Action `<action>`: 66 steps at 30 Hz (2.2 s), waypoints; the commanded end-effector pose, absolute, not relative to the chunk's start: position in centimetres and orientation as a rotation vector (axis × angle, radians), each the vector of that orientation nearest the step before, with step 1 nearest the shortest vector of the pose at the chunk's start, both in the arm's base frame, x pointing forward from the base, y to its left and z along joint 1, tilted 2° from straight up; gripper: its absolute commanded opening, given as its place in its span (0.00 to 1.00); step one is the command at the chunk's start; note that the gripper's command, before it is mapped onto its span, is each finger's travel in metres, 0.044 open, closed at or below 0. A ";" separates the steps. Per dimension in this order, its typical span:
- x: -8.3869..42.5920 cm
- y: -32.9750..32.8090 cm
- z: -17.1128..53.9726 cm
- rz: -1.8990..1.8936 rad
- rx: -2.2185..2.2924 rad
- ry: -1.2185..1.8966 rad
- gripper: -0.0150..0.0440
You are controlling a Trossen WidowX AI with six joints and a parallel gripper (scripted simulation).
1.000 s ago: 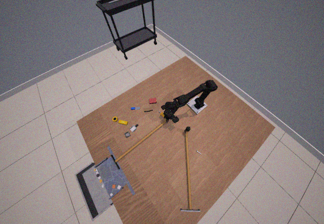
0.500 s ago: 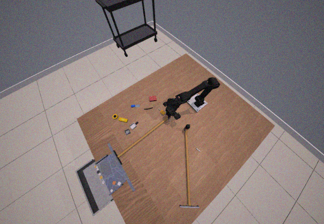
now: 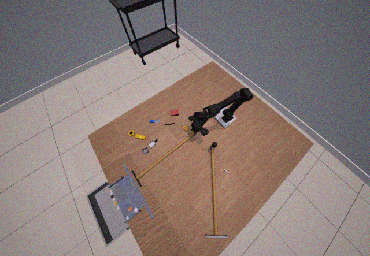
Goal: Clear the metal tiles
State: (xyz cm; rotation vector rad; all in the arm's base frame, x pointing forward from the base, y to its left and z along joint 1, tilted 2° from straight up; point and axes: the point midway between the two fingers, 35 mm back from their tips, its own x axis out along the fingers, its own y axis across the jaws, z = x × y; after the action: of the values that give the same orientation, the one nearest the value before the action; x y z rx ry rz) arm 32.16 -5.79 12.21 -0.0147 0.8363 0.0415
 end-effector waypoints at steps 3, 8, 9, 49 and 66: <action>31.3 -5.5 12.1 0.046 -0.020 0.826 0.25; 31.7 -5.7 12.0 0.041 -0.015 0.836 0.43; 31.7 -5.7 12.0 0.041 -0.015 0.836 0.48; 27.6 -6.2 17.7 0.039 -0.006 0.799 1.00; 26.5 -8.0 27.6 0.025 0.020 0.508 1.00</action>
State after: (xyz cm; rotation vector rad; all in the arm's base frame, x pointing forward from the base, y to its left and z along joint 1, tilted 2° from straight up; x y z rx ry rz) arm 27.02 -7.87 25.34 0.0226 0.5732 0.0239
